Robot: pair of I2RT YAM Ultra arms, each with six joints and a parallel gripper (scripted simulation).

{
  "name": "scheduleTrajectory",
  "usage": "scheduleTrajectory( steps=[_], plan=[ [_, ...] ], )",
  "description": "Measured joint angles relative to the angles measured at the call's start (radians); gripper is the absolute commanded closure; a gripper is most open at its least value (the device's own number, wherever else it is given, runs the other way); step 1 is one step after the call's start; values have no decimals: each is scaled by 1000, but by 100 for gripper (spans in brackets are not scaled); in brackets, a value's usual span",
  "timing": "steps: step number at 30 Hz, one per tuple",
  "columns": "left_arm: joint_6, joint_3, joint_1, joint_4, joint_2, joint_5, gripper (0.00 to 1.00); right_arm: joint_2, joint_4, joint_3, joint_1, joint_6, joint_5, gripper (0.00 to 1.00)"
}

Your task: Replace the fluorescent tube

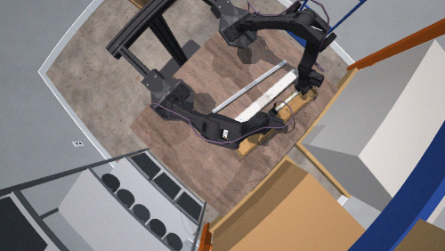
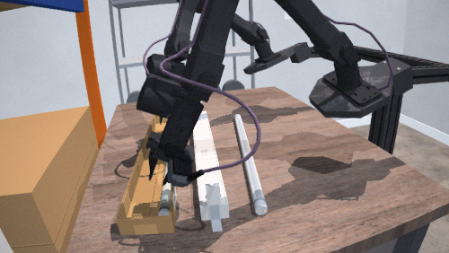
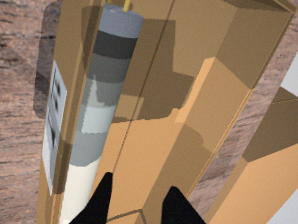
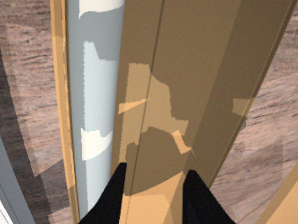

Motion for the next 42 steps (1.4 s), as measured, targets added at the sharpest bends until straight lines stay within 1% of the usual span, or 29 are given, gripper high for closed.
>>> scheduleTrajectory(
  steps=[27,33,39,42],
  plan=[
    [17,4,-4,-5,-15,0,68,-11,5,-3,-15,11,-5,68],
    [87,-4,-12,-9,-64,-1,68,-71,12,-33,-49,64,-32,68],
    [224,-19,-32,-17,-167,-8,68,-210,35,-76,-121,167,-82,68],
    [278,-24,-36,-18,-198,-9,68,-254,61,-84,-139,209,-99,68]
  ],
)
